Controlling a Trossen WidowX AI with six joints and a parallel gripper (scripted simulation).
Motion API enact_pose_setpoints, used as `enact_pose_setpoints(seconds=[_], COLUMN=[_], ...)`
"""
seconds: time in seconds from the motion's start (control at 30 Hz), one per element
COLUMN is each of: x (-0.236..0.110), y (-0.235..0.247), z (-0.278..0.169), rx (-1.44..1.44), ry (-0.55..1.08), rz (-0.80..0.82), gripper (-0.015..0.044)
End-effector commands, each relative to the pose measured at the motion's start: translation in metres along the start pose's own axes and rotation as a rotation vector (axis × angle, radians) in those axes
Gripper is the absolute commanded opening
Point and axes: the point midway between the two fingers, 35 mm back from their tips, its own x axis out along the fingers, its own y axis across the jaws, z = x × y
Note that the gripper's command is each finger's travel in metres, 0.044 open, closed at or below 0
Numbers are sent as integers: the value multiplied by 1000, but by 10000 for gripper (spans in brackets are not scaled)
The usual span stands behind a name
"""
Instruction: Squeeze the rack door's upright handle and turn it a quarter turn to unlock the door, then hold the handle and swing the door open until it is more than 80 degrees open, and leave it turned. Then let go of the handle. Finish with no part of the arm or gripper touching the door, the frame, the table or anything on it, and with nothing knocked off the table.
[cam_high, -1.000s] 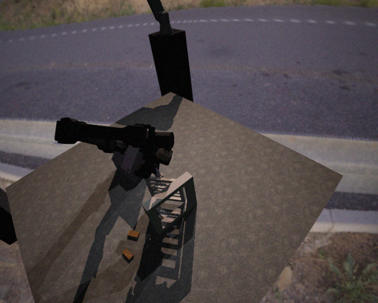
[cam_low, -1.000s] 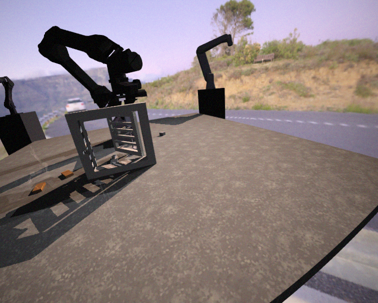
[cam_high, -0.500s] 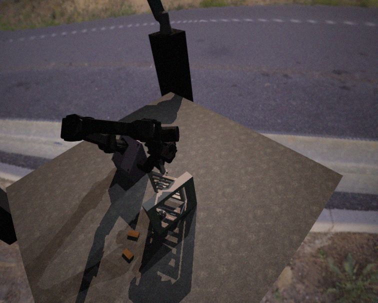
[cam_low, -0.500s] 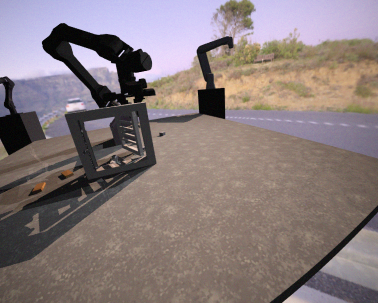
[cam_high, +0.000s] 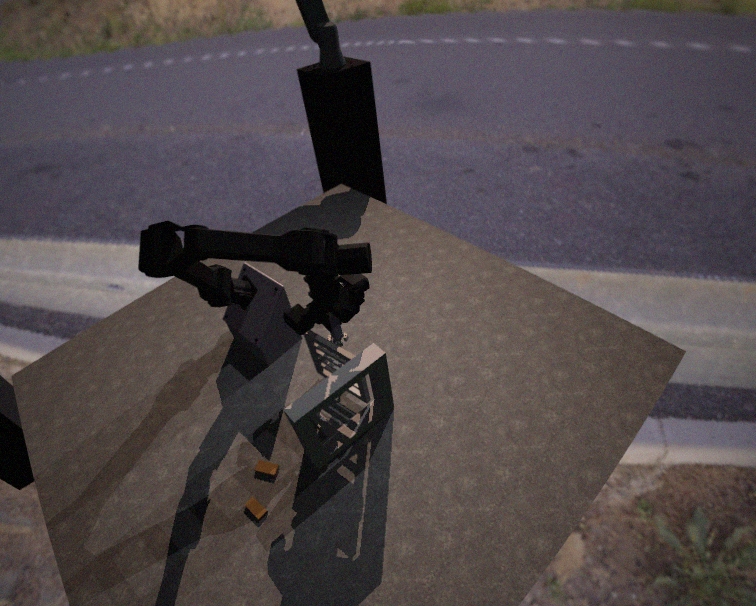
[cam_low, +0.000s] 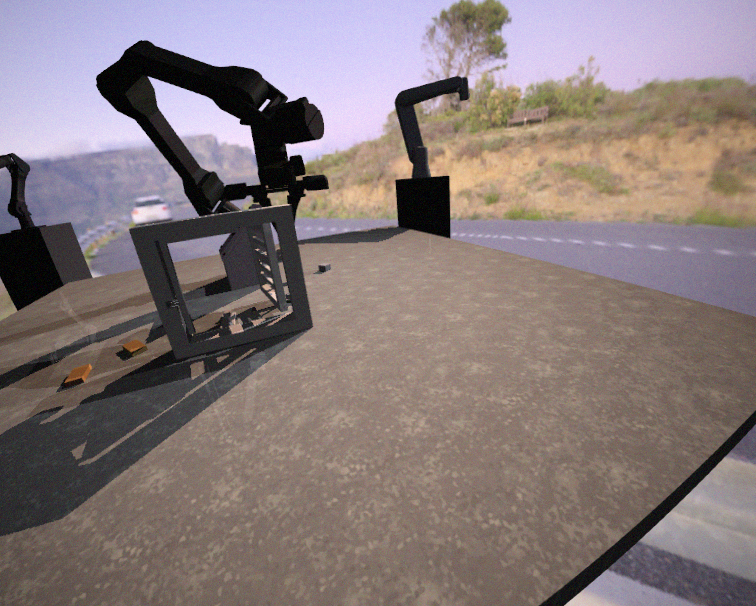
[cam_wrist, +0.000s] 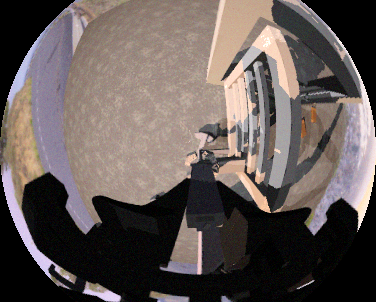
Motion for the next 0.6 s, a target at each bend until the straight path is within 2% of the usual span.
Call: enact_pose_setpoints(seconds=[0.0, 0.23, 0.57], x=[0, -1, -1], y=[11, 25, 25], z=[3, 8, 8], rx=[88, 196, 198], ry=[0, 0, 0], rz=[4, 5, 5], gripper=[8, 8, 8])
